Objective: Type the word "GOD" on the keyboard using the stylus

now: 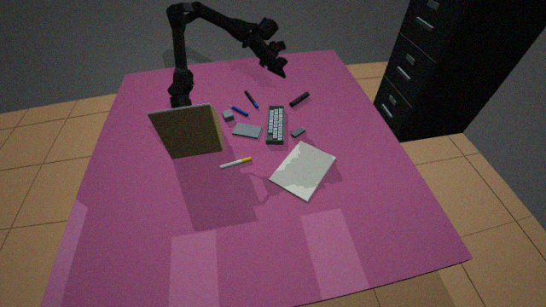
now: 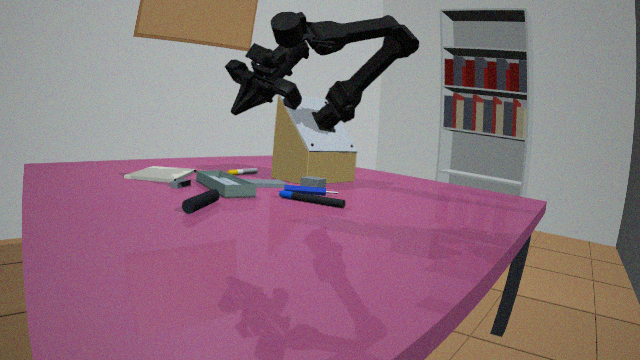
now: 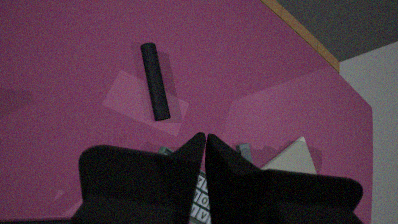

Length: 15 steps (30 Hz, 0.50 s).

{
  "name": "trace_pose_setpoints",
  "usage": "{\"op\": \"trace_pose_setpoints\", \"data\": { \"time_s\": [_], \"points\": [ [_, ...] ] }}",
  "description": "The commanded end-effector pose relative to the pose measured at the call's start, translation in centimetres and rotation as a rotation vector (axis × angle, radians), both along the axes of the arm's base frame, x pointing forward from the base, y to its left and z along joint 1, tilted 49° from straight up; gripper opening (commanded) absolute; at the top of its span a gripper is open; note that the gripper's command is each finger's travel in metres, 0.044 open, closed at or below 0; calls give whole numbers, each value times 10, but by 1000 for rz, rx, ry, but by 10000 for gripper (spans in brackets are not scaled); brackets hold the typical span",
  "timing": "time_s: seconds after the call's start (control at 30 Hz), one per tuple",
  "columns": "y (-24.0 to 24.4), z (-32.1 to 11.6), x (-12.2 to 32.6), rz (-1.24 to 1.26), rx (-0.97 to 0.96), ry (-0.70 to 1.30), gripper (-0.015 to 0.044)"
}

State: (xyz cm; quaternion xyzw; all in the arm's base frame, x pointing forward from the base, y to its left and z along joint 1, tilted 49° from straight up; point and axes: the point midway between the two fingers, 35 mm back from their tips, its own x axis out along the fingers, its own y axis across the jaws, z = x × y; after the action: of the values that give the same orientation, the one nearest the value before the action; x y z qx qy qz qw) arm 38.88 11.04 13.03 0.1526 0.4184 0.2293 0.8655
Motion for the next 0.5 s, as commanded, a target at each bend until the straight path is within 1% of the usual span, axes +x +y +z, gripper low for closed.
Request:
{"op": "trace_pose_setpoints", "data": {
  "time_s": [0.0, 0.17, 0.23, 0.47],
  "points": [
    [25, -53, -8, 67, 112, 316, 0],
    [49, -101, -25, 97, 245, 673, 0],
    [54, -112, -29, 96, 281, 767, 0],
    [55, -114, -30, 96, 286, 779, 0]
  ]
}}
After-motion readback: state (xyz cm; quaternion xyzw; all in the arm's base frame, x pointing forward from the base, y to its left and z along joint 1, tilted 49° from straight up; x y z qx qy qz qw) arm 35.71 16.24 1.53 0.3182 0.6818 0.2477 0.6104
